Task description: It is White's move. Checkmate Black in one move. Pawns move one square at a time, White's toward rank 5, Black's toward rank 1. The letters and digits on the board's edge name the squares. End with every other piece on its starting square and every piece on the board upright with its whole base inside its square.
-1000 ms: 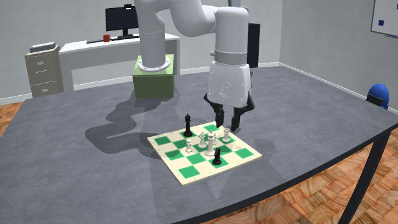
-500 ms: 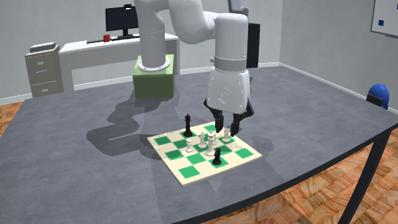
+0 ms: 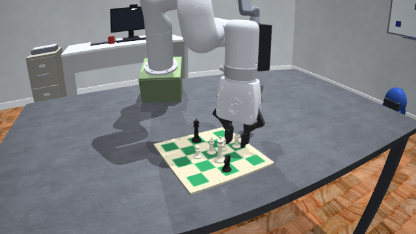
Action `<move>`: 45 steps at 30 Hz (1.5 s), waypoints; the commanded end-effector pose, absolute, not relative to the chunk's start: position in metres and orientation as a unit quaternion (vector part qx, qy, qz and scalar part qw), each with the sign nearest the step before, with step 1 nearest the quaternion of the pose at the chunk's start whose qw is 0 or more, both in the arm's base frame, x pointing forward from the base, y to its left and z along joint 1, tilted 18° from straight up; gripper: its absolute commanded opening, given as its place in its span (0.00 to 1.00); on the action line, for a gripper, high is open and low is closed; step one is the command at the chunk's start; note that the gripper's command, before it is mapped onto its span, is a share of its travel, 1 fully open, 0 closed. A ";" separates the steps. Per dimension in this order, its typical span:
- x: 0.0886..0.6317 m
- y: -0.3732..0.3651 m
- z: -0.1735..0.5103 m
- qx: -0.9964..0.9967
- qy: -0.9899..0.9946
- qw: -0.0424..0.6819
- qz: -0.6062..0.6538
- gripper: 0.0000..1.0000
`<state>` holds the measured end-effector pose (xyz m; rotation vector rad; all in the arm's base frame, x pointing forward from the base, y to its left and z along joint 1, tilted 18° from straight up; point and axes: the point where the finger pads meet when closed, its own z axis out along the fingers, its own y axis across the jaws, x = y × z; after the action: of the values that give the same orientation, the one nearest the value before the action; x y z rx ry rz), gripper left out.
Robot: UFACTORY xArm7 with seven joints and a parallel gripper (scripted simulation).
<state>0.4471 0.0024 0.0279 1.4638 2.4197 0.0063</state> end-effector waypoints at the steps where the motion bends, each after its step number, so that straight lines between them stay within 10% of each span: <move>1: 0.448 0.003 0.029 0.511 0.845 0.158 0.003 0.37; 31: 0.448 0.003 0.029 0.511 0.845 0.158 0.003 0.37; 32: 0.448 0.003 0.029 0.511 0.845 0.158 0.003 0.00; 45: 0.448 0.003 0.029 0.511 0.845 0.158 0.003 0.00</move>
<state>0.4474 0.0024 0.0274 1.4636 2.4190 0.0063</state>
